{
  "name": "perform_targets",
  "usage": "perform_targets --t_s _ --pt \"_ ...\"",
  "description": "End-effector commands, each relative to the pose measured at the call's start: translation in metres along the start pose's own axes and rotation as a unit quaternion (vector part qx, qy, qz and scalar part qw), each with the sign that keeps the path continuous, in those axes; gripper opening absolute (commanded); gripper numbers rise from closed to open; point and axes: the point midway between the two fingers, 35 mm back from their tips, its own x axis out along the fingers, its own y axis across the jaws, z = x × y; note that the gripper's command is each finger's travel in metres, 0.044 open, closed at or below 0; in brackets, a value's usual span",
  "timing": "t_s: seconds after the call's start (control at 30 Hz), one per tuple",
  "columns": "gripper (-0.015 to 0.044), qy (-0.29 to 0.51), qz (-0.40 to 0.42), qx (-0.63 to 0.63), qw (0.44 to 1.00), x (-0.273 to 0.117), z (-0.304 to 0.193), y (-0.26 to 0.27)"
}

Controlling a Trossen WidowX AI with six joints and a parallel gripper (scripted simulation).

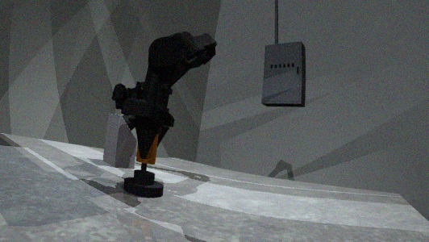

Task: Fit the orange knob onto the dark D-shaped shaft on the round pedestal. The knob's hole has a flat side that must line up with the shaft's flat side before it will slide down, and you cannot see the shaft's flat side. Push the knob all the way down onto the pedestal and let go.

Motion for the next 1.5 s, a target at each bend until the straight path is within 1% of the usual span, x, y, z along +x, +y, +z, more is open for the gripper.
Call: perform_targets --t_s 0.0,1.47 --pt "0.0000 0.000 0.002 0.042 0.999 -0.0011 -0.0017 0.0022" --pt "0.0000 0.000 0.002 0.044 0.999 0.0037 -0.0002 0.0011"
